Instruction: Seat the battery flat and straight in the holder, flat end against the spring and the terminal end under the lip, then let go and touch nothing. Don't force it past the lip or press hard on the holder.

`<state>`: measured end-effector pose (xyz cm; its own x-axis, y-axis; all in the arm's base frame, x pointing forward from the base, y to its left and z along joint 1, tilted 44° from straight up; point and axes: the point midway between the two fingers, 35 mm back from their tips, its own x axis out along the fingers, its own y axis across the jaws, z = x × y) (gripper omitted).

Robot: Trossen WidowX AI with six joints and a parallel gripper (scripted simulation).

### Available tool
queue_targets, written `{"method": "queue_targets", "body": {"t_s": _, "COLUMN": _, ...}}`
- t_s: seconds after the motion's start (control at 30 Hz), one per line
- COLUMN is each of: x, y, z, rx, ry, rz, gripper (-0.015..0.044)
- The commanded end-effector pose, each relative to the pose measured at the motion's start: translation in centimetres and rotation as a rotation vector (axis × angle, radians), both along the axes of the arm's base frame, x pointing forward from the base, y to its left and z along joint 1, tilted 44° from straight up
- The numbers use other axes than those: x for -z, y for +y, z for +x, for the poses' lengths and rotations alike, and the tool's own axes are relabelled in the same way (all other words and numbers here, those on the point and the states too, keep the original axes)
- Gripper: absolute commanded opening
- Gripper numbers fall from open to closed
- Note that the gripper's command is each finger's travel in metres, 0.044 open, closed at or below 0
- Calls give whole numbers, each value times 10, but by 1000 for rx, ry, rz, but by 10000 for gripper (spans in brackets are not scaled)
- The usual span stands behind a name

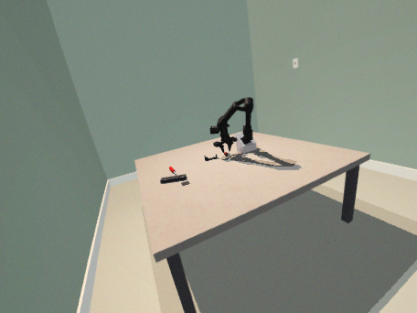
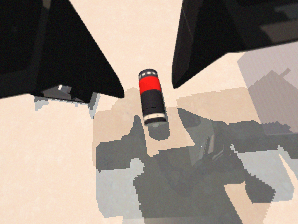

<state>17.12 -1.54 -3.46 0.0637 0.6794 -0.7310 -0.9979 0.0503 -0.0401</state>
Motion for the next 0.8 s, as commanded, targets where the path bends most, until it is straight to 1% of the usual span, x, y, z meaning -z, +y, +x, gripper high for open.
{"method": "queue_targets", "body": {"t_s": 0.0, "x": 5, "y": 6, "z": 0, "rx": 2, "ry": 1, "rz": 7, "gripper": 246}}
{"method": "queue_targets", "body": {"t_s": 0.47, "x": 17, "y": 20, "z": 0, "rx": 2, "ry": 1, "rz": 10, "gripper": 246}}
{"method": "queue_targets", "body": {"t_s": 0.63, "x": 17, "y": 20, "z": 0, "rx": 2, "ry": 1, "rz": 10, "gripper": 115}}
{"method": "queue_targets", "body": {"t_s": 0.77, "x": 17, "y": 20, "z": 0, "rx": 2, "ry": 1, "rz": 10, "gripper": 88}}
